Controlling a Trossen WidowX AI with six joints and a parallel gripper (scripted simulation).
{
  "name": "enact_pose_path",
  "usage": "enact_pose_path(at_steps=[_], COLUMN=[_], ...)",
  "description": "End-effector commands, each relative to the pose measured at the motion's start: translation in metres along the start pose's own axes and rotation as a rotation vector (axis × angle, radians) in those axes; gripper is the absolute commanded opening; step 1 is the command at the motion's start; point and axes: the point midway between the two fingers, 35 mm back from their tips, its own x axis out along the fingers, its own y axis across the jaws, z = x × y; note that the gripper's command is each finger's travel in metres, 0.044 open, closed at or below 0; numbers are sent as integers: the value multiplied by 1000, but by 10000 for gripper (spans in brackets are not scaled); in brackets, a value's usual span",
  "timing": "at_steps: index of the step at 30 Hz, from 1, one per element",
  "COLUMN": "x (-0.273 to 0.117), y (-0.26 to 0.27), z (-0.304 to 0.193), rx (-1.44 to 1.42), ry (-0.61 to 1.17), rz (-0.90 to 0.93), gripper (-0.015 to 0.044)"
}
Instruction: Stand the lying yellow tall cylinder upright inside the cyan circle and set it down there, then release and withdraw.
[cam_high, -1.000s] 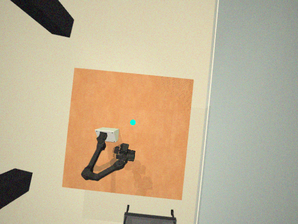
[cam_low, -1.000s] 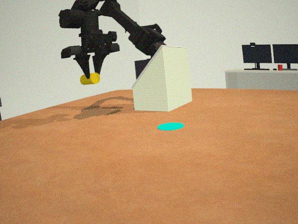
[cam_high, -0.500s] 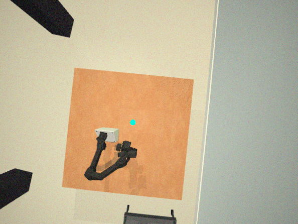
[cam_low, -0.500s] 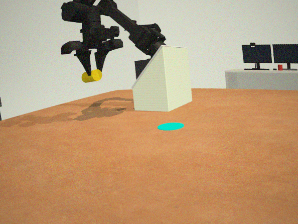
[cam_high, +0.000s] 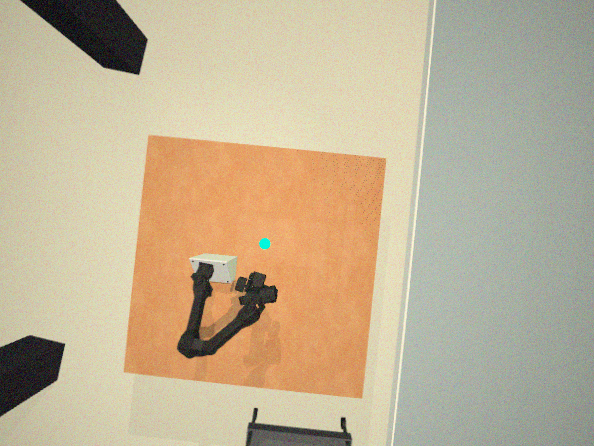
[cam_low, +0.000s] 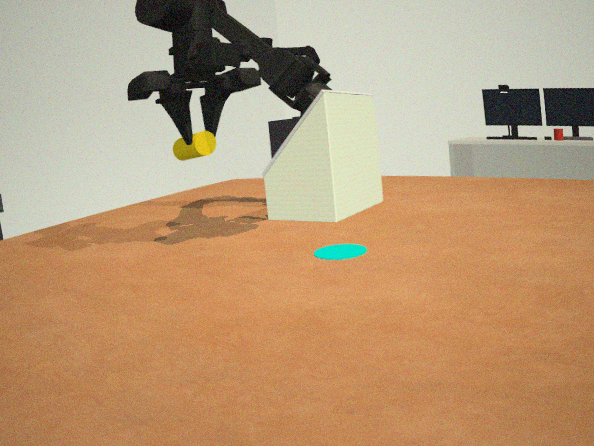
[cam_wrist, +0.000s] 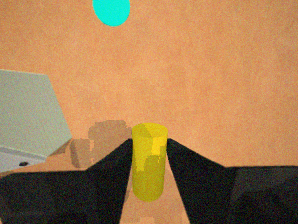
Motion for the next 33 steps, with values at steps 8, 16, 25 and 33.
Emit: enact_pose_path(at_steps=[8,16,25,33], x=[-2,-4,-6,-7], y=[0,3,9,17], z=[35,60,88,113], rx=[41,65,83,100], ry=[-13,-16,-13,-7], rz=[3,5,9,12], gripper=[105,105,105,105])
